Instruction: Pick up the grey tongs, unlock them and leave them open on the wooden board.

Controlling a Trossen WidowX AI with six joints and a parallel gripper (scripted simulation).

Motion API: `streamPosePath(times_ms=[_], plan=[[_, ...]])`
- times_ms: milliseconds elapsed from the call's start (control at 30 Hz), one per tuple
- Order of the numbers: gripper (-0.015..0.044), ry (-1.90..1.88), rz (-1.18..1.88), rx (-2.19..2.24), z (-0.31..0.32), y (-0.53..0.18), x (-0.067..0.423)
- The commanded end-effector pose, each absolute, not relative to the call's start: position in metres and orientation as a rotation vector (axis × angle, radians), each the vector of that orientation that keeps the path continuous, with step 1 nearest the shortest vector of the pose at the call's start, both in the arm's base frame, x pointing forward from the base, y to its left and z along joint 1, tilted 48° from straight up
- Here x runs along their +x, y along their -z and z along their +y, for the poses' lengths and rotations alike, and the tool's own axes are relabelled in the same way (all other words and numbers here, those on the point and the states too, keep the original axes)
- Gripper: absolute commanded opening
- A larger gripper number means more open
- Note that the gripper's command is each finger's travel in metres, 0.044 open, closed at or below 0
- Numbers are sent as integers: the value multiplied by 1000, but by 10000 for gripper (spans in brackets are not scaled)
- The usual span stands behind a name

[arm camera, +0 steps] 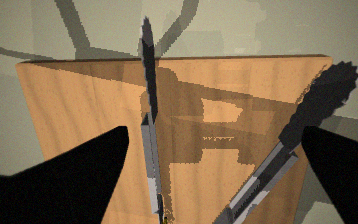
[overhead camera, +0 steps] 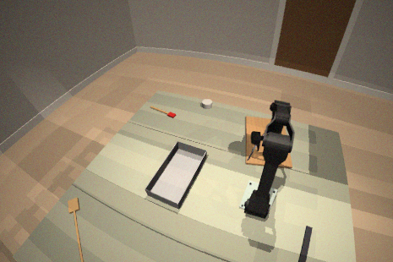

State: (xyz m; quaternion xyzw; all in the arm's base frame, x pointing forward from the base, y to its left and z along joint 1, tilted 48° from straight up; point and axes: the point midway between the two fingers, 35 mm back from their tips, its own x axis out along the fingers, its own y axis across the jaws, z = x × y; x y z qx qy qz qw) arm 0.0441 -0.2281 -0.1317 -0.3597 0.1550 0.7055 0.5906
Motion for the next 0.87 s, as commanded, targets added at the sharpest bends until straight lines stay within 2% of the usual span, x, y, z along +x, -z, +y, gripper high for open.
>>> streamPosePath(times_ms=[0, 833], plan=[[440, -1643, 372, -850, -248, 114, 45], [440, -1640, 374, -852, -262, 98, 46]])
